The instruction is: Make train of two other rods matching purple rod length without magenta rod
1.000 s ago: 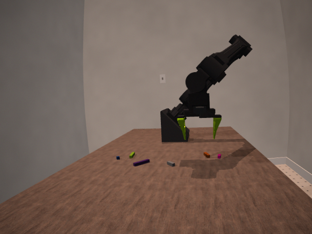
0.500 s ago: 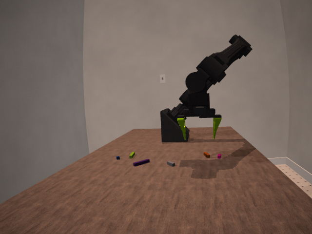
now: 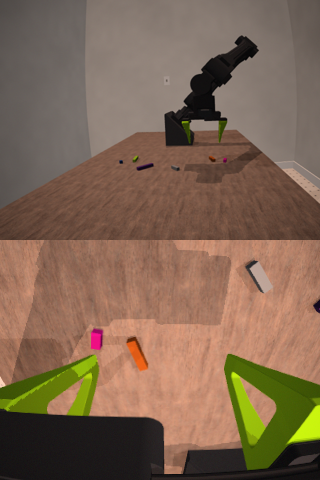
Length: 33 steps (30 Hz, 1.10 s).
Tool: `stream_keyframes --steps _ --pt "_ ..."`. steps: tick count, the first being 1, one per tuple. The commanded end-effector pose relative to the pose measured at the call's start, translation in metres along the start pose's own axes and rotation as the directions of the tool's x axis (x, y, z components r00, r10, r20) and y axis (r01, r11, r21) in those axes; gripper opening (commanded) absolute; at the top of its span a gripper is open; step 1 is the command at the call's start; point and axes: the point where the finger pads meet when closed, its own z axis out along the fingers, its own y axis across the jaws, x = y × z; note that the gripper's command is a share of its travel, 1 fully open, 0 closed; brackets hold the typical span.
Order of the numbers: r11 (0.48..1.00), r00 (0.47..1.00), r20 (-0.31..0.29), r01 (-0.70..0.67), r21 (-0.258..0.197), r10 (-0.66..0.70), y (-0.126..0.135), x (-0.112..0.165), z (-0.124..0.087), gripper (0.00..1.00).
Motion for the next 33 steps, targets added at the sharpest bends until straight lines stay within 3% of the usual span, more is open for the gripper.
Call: stream_keyframes --steps 1,13,15,17,22,23,24,25,26,27,28,29,30,31,32,33 --pt "1.0 1.0 -0.008 0.029 -0.002 -0.029 0.008 0.004 0.001 1.0" --pt "1.0 1.0 -0.021 0.005 -0.002 -0.005 0.002 0.005 0.005 1.0" --pt "0.999 0.999 0.03 -0.041 0.008 0.04 -0.01 -0.02 -0.012 1.0" --pt "0.999 0.999 0.03 -0.041 0.008 0.04 -0.01 -0.02 -0.012 1.0" --pt "0.978 0.977 0.043 -0.21 0.022 0.208 -0.067 -0.039 -0.017 1.0" --pt "0.978 0.977 0.043 -0.21 0.022 0.208 -0.067 -0.039 -0.017 1.0" --pt "0.962 0.962 0.047 -0.27 0.025 0.269 -0.088 -0.044 -0.018 1.0" --pt "0.962 0.962 0.047 -0.27 0.025 0.269 -0.088 -0.044 -0.018 1.0" --pt "0.942 0.941 0.052 -0.335 0.026 0.333 -0.112 -0.048 -0.02 1.0" --pt "0.942 0.942 0.052 -0.335 0.026 0.333 -0.112 -0.048 -0.02 1.0" --pt "0.916 0.916 0.056 -0.4 0.025 0.398 -0.138 -0.051 -0.021 1.0" --pt "0.916 0.916 0.056 -0.4 0.025 0.398 -0.138 -0.051 -0.021 1.0" --pt "0.885 0.885 0.059 -0.464 0.023 0.462 -0.164 -0.051 -0.022 1.0" --pt "0.885 0.885 0.059 -0.464 0.023 0.462 -0.164 -0.051 -0.022 1.0" --pt "0.851 0.85 0.061 -0.525 0.02 0.523 -0.19 -0.05 -0.022 1.0" --pt "0.851 0.85 0.061 -0.525 0.02 0.523 -0.19 -0.05 -0.022 1.0"
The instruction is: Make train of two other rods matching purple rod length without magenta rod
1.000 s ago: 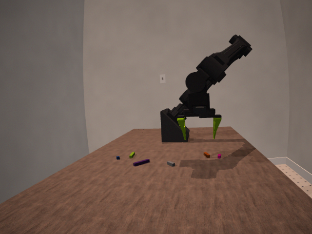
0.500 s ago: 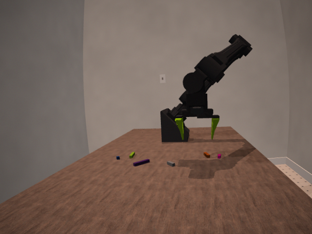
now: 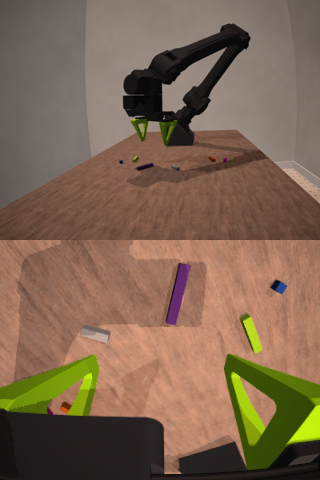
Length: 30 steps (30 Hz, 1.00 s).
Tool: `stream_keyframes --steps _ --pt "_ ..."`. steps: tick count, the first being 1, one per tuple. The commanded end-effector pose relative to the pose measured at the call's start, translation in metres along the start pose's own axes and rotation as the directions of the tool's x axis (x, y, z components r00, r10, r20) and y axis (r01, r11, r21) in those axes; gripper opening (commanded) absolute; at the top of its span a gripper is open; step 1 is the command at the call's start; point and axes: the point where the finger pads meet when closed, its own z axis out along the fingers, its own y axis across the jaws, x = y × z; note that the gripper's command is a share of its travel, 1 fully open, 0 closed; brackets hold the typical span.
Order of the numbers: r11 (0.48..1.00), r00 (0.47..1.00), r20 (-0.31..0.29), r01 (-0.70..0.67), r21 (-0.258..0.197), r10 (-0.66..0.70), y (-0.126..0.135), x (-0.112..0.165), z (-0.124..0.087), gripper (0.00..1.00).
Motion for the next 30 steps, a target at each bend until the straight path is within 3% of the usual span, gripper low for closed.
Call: stream_keyframes --steps 1,2,5,7,11,14,15,16,19,23,30 --pt "0.997 0.996 0.046 -0.072 -0.012 0.073 -0.015 -0.034 -0.013 1.0" --pt "0.99 0.989 0.04 -0.142 -0.015 0.142 -0.039 -0.042 -0.012 1.0" --pt "0.979 0.979 0.037 -0.202 -0.019 0.203 -0.06 -0.049 -0.01 1.0" --pt "0.954 0.954 0.031 -0.298 -0.026 0.299 -0.097 -0.058 -0.006 1.0" --pt "0.926 0.926 0.022 -0.376 -0.034 0.377 -0.128 -0.062 -0.001 1.0" --pt "0.924 0.924 0.013 -0.382 -0.032 0.383 -0.129 -0.063 0.004 1.0" --pt "0.93 0.93 0.002 -0.367 -0.02 0.367 -0.122 -0.062 0.01 0.24" --pt "0.937 0.937 0.029 -0.347 -0.024 0.348 -0.114 -0.067 -0.003 0.24" --pt "0.937 0.937 0.029 -0.347 -0.023 0.348 -0.114 -0.067 -0.003 0.24" --pt "0.926 0.926 -0.012 -0.377 -0.017 0.376 -0.124 -0.054 0.014 0.24" --pt "0.926 0.926 -0.012 -0.377 -0.017 0.377 -0.124 -0.054 0.014 0.24"
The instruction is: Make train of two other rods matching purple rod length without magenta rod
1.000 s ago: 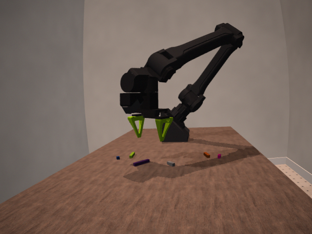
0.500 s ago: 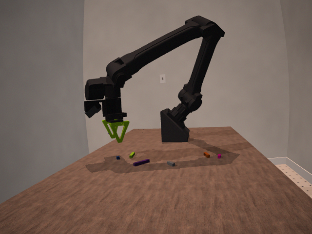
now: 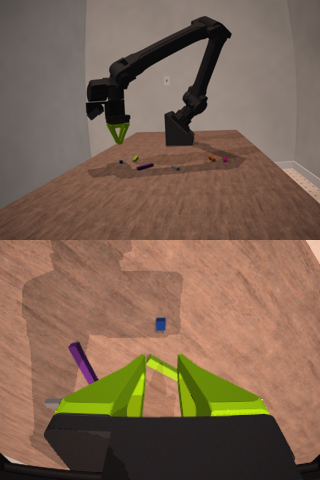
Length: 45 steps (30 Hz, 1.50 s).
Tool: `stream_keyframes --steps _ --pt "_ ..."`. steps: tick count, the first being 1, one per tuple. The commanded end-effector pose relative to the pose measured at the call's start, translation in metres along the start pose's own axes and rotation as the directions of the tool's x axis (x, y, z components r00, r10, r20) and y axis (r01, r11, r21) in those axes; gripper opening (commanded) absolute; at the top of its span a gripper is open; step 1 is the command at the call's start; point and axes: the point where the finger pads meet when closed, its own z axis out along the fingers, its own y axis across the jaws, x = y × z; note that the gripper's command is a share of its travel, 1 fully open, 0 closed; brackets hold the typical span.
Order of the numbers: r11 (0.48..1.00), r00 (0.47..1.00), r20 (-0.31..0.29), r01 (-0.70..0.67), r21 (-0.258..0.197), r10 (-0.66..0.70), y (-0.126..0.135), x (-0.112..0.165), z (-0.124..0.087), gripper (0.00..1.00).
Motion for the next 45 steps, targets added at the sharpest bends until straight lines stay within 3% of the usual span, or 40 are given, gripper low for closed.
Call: stream_keyframes --steps 1,25,45 --pt "1.0 1.0 0.016 0.014 0.006 -0.014 0.008 -0.012 0.0 0.24" --pt "1.0 1.0 0.017 0.015 0.006 -0.015 0.008 -0.012 0.001 0.24" --pt "1.0 1.0 -0.002 0.001 0.006 -0.001 0.002 -0.002 0.022 0.24"
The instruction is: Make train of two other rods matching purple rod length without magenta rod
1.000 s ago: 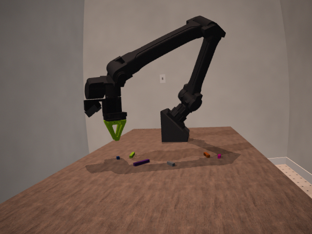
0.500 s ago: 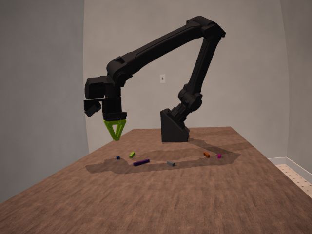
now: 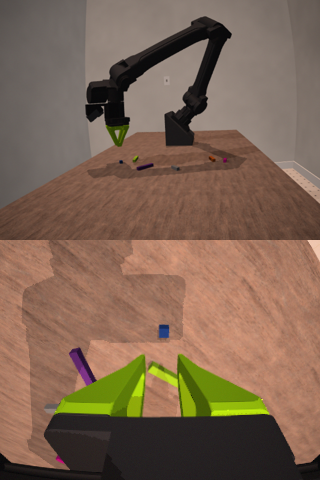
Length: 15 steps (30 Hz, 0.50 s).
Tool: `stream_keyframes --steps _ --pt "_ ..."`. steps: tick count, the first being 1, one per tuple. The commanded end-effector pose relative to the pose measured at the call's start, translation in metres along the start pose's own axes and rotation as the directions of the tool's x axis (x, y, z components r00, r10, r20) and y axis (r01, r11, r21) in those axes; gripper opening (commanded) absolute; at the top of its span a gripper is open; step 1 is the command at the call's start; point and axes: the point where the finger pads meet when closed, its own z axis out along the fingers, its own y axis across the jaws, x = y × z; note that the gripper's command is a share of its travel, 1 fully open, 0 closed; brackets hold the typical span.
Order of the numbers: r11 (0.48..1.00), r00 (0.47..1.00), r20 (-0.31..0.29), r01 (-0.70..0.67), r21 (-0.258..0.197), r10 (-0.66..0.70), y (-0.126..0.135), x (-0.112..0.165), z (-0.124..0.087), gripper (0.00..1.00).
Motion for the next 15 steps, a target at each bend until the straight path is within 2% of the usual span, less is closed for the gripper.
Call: stream_keyframes --steps 1,15 --pt "1.0 1.0 -0.014 -0.008 0.01 0.008 -0.001 0.003 0.017 0.24" --pt "1.0 1.0 -0.014 -0.008 0.01 0.008 -0.001 0.003 0.036 0.24"
